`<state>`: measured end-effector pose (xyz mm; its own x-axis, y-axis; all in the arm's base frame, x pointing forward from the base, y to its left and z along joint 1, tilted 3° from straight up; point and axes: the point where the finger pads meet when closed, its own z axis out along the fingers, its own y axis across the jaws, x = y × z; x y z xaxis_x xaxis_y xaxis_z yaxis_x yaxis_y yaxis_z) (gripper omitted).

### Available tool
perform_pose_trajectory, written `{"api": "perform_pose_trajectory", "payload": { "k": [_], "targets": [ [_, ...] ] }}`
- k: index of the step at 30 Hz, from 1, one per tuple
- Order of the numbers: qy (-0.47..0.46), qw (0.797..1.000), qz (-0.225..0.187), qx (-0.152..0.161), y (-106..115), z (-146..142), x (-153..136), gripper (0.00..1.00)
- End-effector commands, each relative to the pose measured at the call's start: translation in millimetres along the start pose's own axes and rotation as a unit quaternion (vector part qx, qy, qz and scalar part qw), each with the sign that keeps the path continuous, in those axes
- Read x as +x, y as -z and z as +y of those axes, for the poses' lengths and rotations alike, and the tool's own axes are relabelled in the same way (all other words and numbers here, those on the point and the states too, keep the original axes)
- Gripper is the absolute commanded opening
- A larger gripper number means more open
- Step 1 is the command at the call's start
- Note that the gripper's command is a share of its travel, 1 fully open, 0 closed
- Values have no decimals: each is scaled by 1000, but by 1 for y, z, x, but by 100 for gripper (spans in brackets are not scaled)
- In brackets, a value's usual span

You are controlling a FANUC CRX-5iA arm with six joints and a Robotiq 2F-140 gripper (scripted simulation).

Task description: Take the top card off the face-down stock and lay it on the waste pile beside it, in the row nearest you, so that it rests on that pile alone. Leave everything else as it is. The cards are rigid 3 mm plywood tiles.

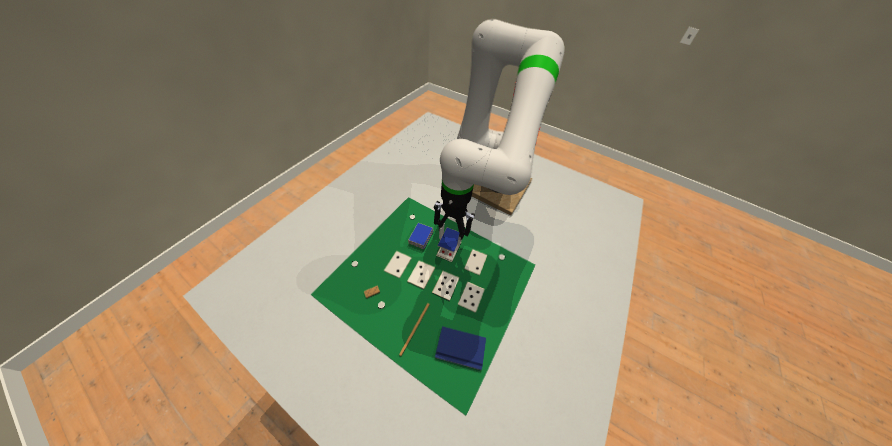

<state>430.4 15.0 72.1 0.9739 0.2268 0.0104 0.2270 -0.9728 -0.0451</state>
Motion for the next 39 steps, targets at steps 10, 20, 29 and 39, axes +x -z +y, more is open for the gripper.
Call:
{"api": "perform_pose_trajectory", "payload": {
  "k": [10, 20, 29, 39],
  "targets": [
    [0, 1000, 0, 0, 0, 0, 0, 43],
    [0, 1000, 0, 0, -3, 0, 0, 43],
    [0, 1000, 0, 0, -10, 0, 0, 43],
    [0, 1000, 0, 0, -28, 0, 0, 43]
  ]
}}
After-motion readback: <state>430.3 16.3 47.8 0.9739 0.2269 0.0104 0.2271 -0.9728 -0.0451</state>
